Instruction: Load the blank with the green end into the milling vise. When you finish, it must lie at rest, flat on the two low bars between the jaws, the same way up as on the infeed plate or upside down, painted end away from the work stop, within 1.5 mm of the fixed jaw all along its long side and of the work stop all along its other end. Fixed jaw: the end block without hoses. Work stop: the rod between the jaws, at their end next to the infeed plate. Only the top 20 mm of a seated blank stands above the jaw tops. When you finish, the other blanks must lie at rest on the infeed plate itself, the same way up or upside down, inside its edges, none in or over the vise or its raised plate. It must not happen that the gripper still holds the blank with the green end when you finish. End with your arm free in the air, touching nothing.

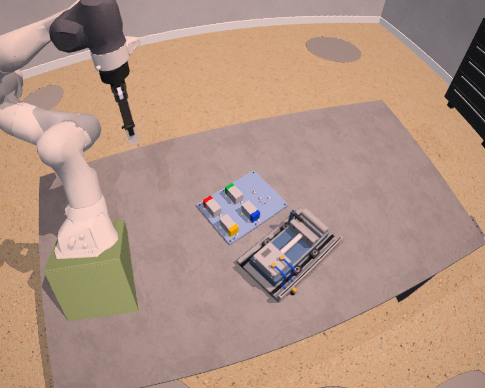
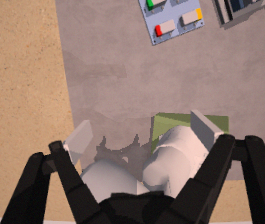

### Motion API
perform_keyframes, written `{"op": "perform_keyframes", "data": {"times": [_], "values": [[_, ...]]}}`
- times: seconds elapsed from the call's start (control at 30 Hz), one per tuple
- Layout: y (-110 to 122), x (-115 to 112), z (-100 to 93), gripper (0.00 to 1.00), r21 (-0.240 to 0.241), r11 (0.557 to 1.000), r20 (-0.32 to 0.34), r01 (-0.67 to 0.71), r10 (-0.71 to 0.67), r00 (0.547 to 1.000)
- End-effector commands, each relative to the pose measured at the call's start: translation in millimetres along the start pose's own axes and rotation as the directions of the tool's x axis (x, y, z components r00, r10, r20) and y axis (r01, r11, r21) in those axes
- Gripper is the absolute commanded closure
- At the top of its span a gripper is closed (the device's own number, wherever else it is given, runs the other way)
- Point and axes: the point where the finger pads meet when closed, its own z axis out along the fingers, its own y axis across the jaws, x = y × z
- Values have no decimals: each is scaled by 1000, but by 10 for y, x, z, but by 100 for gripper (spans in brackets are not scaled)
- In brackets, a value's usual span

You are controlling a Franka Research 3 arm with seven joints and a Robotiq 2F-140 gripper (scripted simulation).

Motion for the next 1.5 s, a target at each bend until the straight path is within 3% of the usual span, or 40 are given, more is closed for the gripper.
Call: {"op": "perform_keyframes", "data": {"times": [0.0,0.53,0.57,1.47], "values": [[0,0,0,0,0,1000,0,0,0,1000],[0,0,0,0,0,1000,0,0,0,1000],[0,0,0,75,0,1000,0,0,0,1000],[0,0,0,75,0,1000,0,0,0,1000]]}}
